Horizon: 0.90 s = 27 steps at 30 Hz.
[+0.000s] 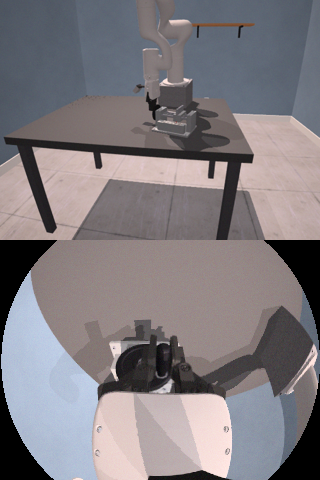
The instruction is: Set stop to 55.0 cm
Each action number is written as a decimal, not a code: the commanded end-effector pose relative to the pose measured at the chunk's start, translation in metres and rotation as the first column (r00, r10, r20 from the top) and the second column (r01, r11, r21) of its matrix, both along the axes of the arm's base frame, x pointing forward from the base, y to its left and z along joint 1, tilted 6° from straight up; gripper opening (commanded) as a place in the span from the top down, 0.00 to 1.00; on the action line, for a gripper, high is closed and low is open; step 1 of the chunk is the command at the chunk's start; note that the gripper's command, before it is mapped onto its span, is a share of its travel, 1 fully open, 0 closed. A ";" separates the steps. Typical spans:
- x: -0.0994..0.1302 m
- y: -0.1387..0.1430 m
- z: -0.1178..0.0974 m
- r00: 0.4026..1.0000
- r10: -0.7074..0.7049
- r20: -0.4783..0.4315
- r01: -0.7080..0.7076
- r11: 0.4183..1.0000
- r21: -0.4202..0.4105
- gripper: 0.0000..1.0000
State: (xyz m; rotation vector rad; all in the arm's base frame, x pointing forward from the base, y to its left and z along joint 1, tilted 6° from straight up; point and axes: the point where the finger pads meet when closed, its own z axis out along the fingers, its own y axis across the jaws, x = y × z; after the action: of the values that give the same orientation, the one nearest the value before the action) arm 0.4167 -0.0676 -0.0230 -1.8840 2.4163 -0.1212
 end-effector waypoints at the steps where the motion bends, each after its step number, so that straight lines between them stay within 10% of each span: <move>1: 0.002 -0.001 0.003 1.000 0.000 0.002 0.000 1.000 0.000 0.94; 27: 0.006 -0.002 0.007 1.000 0.000 0.002 0.000 1.000 0.000 0.94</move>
State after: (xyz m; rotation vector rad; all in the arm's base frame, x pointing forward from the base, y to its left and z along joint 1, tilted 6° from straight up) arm 0.4214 -0.0688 -0.0167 -1.8842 2.4165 -0.1207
